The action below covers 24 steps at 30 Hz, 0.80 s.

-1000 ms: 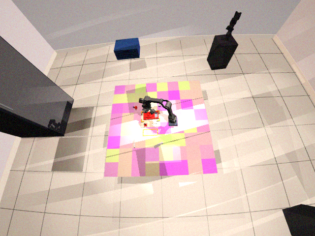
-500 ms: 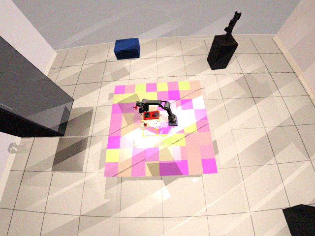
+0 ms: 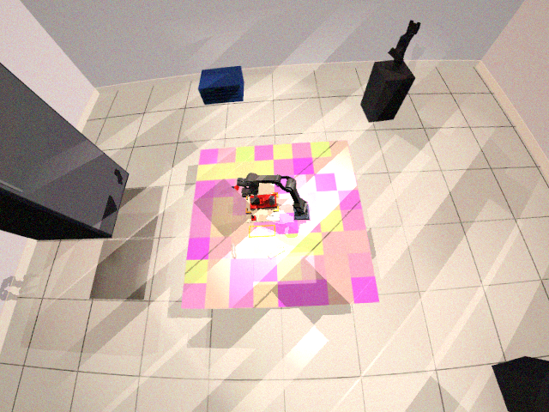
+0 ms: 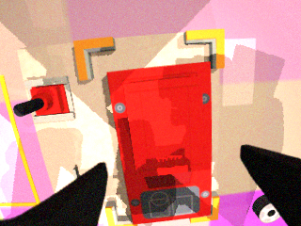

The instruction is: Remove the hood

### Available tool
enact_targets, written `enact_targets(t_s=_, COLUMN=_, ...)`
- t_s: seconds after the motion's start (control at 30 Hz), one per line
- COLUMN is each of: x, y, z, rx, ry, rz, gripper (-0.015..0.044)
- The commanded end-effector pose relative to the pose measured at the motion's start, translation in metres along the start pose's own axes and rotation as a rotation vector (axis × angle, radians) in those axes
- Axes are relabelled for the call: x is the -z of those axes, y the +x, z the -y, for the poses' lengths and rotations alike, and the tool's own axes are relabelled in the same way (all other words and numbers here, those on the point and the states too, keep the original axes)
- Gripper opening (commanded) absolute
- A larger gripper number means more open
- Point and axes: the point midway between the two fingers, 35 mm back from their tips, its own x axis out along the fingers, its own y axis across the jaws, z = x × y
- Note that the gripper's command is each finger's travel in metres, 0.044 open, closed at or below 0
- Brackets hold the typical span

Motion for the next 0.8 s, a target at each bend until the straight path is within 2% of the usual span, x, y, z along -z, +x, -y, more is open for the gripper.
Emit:
enact_targets(t_s=0.0, x=0.001, y=0.004, z=0.0, rx=0.003, ry=0.005, rz=-0.005, gripper=0.044)
enact_targets(t_s=0.77, x=0.0, y=0.017, z=0.001, rx=0.003, ry=0.005, rz=-0.005, gripper=0.044)
